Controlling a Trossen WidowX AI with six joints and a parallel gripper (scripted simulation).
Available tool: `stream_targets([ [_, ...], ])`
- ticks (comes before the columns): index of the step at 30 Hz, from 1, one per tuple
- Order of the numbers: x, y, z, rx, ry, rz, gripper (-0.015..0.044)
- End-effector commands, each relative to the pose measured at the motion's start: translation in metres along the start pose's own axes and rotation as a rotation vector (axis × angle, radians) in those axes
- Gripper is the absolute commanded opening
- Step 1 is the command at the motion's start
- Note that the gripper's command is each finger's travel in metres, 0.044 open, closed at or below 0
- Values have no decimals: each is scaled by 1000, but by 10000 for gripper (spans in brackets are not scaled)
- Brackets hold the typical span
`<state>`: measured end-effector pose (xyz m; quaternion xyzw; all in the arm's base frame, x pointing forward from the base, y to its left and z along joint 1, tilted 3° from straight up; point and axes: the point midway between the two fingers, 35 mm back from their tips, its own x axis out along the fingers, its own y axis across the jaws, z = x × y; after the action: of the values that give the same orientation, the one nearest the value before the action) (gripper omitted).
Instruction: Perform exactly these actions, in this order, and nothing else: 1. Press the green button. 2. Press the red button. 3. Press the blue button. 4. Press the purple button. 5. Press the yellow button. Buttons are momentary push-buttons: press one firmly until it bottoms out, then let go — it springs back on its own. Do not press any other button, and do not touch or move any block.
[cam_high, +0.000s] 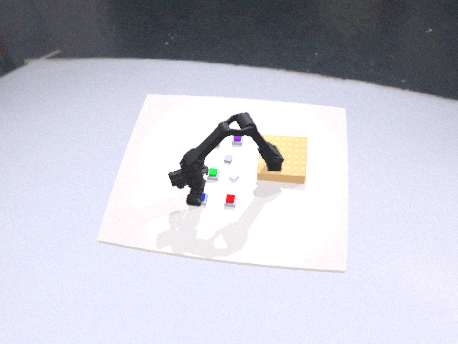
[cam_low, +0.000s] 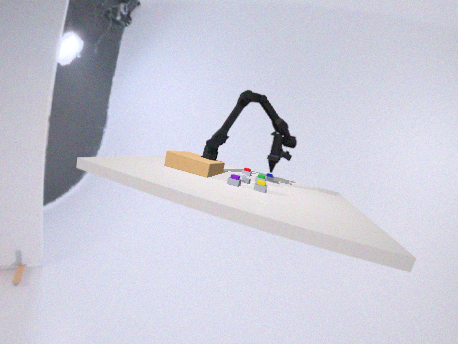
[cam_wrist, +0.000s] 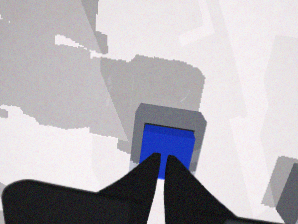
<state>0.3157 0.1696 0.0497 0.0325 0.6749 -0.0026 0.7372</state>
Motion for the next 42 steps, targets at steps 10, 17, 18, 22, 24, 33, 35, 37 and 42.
stream_targets([
  [10,15,-2,-3,-4,13,-6,20],
  [17,15,-2,-3,-4,13,-6,20],
  [18,15,-2,-3,-4,13,-6,20],
  [22,15,-2,-3,-4,13,-6,20],
  [24,15,-2,-3,-4,13,-6,20],
  [33,15,-2,-3,-4,13,-6,20],
  [35,15,-2,-3,-4,13,-6,20],
  [37,10,-1,-1,-1,7,-4,20],
  [42,-17,-1,-2,-4,12,-6,20],
])
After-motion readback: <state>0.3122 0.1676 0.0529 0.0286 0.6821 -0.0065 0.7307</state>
